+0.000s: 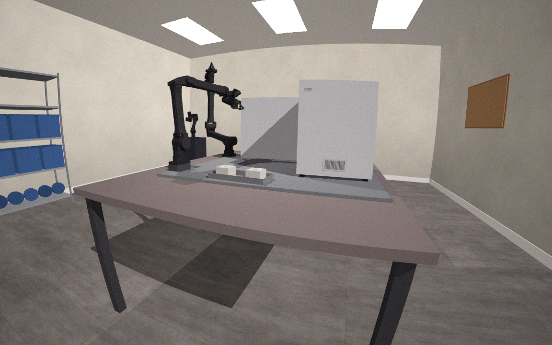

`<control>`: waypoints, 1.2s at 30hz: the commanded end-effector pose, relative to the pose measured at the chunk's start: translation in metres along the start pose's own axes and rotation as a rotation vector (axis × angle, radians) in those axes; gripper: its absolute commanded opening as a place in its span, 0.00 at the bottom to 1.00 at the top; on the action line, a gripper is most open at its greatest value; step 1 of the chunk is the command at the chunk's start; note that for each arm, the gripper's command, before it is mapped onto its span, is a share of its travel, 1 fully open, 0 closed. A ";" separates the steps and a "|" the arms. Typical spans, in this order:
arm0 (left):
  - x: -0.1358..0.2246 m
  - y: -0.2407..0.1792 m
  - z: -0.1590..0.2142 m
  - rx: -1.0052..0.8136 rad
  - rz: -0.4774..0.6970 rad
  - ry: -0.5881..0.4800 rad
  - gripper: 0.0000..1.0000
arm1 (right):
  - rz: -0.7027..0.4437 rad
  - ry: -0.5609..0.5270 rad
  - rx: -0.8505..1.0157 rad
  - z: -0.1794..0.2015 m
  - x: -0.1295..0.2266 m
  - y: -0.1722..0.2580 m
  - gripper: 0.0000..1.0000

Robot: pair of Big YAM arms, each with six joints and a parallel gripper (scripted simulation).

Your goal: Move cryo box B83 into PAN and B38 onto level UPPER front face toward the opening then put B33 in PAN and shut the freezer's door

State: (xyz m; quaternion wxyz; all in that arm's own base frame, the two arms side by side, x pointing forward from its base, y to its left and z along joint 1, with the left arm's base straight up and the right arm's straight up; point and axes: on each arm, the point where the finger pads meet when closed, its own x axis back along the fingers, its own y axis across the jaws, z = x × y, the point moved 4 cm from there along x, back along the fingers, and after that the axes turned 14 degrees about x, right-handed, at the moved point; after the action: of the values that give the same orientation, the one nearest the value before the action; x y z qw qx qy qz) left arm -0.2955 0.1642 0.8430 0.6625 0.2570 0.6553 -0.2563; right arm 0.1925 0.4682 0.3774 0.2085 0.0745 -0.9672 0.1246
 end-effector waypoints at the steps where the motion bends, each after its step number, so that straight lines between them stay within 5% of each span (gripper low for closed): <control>1: -0.001 0.004 0.011 0.013 -0.011 0.035 0.00 | -0.003 -0.004 -0.002 -0.006 -0.007 -0.004 1.00; 5: -0.001 0.004 0.011 0.013 -0.011 0.035 0.00 | -0.006 0.006 0.036 0.009 0.000 0.009 1.00; 7: -0.001 0.004 0.011 0.013 -0.011 0.035 0.00 | -0.100 -0.035 0.030 -0.007 0.000 -0.015 1.00; 36: -0.001 0.004 0.011 0.013 -0.011 0.035 0.00 | -0.171 -0.057 0.068 0.005 -0.007 -0.082 1.00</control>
State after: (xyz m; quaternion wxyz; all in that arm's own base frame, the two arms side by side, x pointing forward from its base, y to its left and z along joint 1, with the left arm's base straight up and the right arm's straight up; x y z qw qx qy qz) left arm -0.2955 0.1642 0.8430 0.6625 0.2570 0.6553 -0.2563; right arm 0.2059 0.3941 0.3799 0.1983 0.1650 -0.9564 0.1372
